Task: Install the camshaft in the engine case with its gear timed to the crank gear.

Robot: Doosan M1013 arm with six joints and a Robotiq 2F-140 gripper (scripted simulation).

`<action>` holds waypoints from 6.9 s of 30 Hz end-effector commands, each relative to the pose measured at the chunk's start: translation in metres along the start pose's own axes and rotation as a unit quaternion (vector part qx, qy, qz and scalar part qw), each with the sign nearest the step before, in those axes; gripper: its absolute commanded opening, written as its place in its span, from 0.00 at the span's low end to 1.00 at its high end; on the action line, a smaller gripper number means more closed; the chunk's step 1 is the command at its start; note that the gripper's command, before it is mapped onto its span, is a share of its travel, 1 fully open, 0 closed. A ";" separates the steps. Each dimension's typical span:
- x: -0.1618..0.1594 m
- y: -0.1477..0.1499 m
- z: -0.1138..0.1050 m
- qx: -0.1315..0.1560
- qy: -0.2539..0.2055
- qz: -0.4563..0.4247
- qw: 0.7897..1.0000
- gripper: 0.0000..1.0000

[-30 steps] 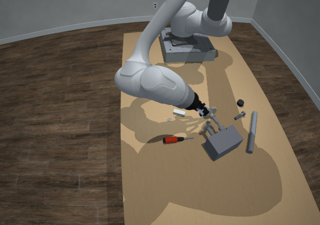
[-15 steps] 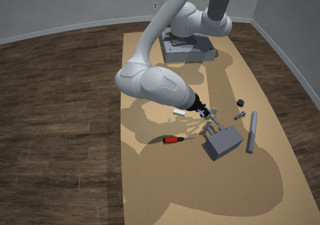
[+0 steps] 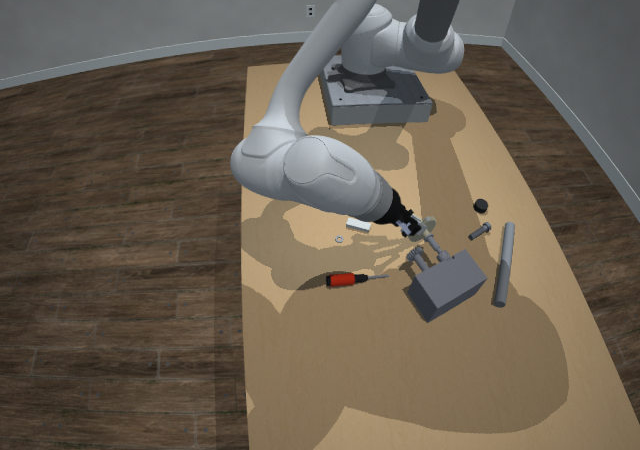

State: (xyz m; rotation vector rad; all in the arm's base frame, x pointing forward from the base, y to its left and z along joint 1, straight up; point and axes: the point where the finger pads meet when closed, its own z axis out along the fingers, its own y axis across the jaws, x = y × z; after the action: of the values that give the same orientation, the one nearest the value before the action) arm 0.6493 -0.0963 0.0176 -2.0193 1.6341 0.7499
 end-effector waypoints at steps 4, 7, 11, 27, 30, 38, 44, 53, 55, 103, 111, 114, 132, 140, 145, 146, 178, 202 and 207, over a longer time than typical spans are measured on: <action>-0.002 -0.005 0.001 0.002 -0.004 0.003 1.000 0.05; -0.002 -0.005 0.001 0.002 -0.004 0.003 1.000 0.05; -0.002 -0.005 0.001 0.002 -0.004 0.003 1.000 0.05; -0.002 -0.005 0.001 0.002 -0.004 0.003 1.000 0.05; -0.002 -0.005 0.001 0.002 -0.004 0.003 1.000 0.05; -0.002 -0.005 0.001 0.002 -0.004 0.003 1.000 0.05; -0.002 -0.005 0.001 0.002 -0.004 0.003 1.000 0.05; -0.002 -0.005 0.001 0.002 -0.004 0.003 1.000 0.05; -0.002 -0.006 0.001 0.002 -0.004 0.003 1.000 0.05; -0.002 -0.018 0.001 0.002 -0.005 0.003 1.000 0.05; -0.002 -0.018 0.001 0.002 -0.005 0.003 1.000 0.05; -0.002 -0.018 0.001 0.002 -0.005 0.003 1.000 0.05; -0.002 -0.018 0.001 0.002 -0.005 0.003 1.000 0.05; -0.002 -0.019 0.001 0.002 -0.005 0.003 1.000 0.05; -0.002 -0.022 0.001 0.002 -0.005 0.003 1.000 0.05; -0.002 -0.023 0.001 0.002 -0.005 0.003 1.000 0.05; -0.002 -0.040 0.001 0.002 -0.005 0.003 1.000 0.05; -0.002 -0.040 0.001 0.002 -0.005 0.003 1.000 0.05; -0.002 -0.040 0.001 0.002 -0.005 0.003 1.000 0.05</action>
State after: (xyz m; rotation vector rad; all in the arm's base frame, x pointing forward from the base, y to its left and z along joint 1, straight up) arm 0.6850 -0.0887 0.0176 -2.0188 1.6341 0.7496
